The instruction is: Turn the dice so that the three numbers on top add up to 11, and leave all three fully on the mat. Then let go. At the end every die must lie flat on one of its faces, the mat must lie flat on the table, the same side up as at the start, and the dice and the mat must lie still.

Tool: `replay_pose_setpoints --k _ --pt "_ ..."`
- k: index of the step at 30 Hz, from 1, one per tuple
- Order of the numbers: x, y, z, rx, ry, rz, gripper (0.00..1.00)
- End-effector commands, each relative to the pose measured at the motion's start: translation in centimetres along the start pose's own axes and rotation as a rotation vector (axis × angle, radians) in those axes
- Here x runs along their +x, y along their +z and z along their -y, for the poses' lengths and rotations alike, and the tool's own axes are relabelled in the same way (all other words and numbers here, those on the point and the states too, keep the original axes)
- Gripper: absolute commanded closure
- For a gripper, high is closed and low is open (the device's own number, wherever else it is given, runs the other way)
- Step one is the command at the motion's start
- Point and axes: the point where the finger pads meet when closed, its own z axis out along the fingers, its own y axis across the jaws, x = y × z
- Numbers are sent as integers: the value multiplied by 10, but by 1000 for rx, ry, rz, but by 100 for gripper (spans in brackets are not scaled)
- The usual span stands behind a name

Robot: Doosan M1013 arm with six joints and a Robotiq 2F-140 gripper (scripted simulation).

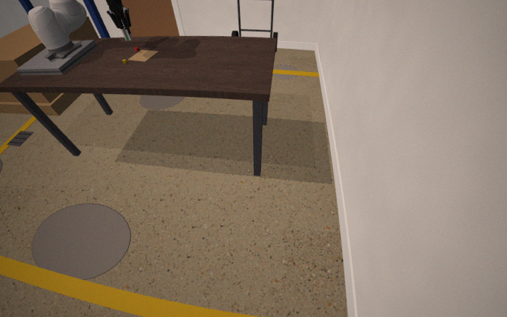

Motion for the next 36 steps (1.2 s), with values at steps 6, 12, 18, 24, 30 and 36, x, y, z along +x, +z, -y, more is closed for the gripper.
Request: replay_pose_setpoints --k 6,12,18,24,30,36 --pt "0 2 0 0 1 -1 91" --pt "0 11 0 0 1 -1 91" --pt "-1 36 0 0 1 -1 91" --pt "-1 65 0 0 1 -1 91" --pt "-1 81 0 0 1 -1 91" --pt "-1 94 0 0 1 -1 91"
